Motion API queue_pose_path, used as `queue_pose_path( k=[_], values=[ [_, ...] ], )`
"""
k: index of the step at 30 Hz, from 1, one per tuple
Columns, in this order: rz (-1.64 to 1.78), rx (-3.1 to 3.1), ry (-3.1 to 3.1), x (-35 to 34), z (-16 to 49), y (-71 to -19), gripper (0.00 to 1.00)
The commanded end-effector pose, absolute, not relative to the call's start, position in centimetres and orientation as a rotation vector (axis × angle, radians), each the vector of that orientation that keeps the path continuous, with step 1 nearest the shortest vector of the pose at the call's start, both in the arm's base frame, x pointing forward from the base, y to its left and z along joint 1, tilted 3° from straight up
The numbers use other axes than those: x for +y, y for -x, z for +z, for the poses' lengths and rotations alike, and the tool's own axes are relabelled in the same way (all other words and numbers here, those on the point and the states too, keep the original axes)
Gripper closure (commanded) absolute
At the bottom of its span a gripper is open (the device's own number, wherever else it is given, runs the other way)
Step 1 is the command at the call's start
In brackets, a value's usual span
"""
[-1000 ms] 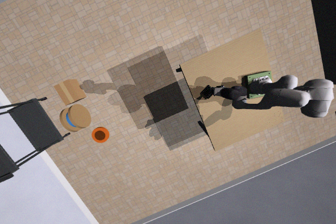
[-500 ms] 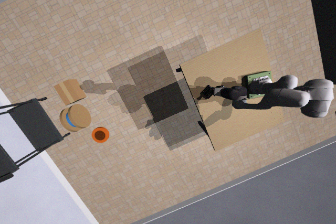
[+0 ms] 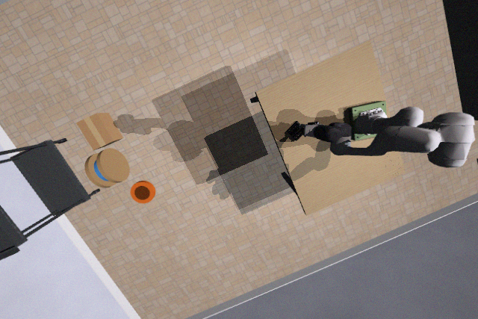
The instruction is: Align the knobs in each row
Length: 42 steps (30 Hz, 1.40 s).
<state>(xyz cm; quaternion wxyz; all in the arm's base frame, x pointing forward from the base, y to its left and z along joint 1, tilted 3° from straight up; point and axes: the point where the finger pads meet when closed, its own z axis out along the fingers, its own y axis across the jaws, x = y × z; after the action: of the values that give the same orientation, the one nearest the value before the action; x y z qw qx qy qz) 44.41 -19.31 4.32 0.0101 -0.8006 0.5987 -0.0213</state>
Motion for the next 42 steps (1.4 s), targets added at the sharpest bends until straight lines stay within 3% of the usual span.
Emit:
queue_pose_path(
  k=[1, 42],
  values=[
    [-0.068, 1.869, 2.501, -19.5, 4.32, -44.45, 0.88],
    [-0.068, 1.869, 2.501, -19.51, 3.8, -44.47, 0.88]
  ],
)
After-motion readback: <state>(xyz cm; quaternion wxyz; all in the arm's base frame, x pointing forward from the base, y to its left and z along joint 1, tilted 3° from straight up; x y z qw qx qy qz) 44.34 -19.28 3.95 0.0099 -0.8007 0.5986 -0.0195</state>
